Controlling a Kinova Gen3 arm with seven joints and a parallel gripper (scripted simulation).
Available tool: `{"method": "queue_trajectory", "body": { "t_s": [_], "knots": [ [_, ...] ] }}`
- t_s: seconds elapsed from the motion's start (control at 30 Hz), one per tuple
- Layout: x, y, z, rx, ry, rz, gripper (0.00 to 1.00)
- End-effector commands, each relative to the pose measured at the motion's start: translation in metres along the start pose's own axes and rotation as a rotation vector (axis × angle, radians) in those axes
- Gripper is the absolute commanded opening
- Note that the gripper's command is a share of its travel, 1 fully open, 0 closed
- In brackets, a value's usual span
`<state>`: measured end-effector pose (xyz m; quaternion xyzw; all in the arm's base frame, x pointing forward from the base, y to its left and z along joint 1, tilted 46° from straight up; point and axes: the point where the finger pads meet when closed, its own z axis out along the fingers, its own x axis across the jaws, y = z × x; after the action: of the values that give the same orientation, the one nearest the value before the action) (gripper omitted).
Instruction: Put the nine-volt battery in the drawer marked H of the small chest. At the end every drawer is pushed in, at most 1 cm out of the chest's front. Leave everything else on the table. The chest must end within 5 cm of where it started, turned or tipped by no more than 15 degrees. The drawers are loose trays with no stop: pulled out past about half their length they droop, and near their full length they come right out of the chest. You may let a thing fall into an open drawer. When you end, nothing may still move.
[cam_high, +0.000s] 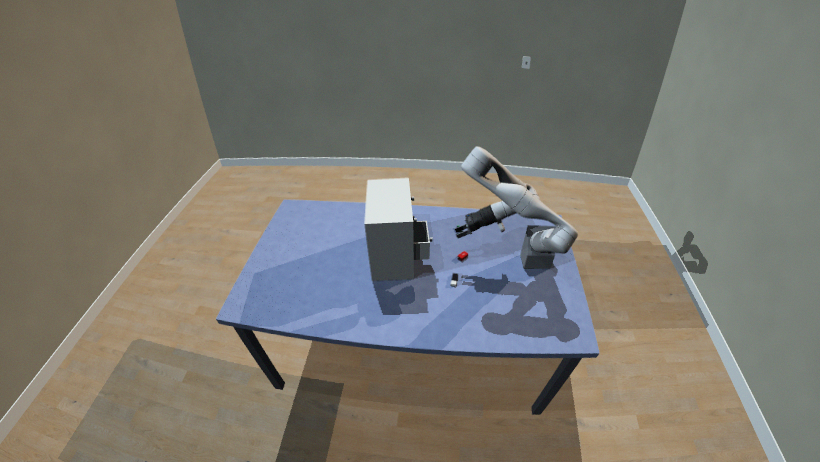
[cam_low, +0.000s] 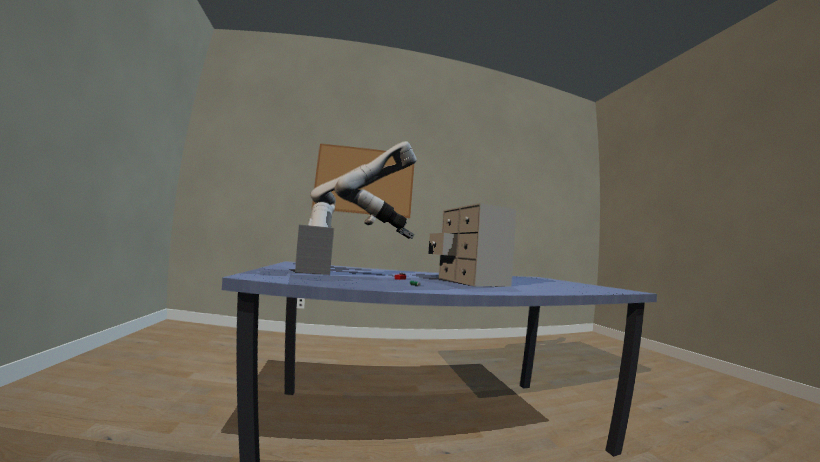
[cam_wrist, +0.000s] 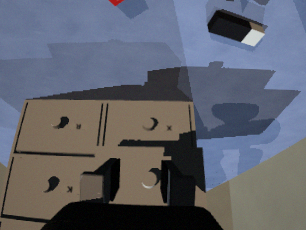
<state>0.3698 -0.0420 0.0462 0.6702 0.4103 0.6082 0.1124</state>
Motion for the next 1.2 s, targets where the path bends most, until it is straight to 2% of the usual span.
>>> {"method": "queue_trajectory", "body": {
  "t_s": [0.0,0.3,0.4,0.87,0.93,1.17],
  "knots": [
    [0.004,0.006,-0.001,0.044,0.013,-0.012,0.67],
    [0.004,0.013,-0.015,0.208,0.011,-0.016,0.67],
    [0.005,0.015,-0.016,0.224,0.014,-0.012,0.67],
    [0.005,0.031,-0.047,0.583,0.005,-0.019,0.67],
    [0.005,0.031,-0.047,0.583,0.005,-0.019,0.67],
    [0.003,0.043,-0.066,0.78,-0.004,-0.02,0.67]
  ]
}}
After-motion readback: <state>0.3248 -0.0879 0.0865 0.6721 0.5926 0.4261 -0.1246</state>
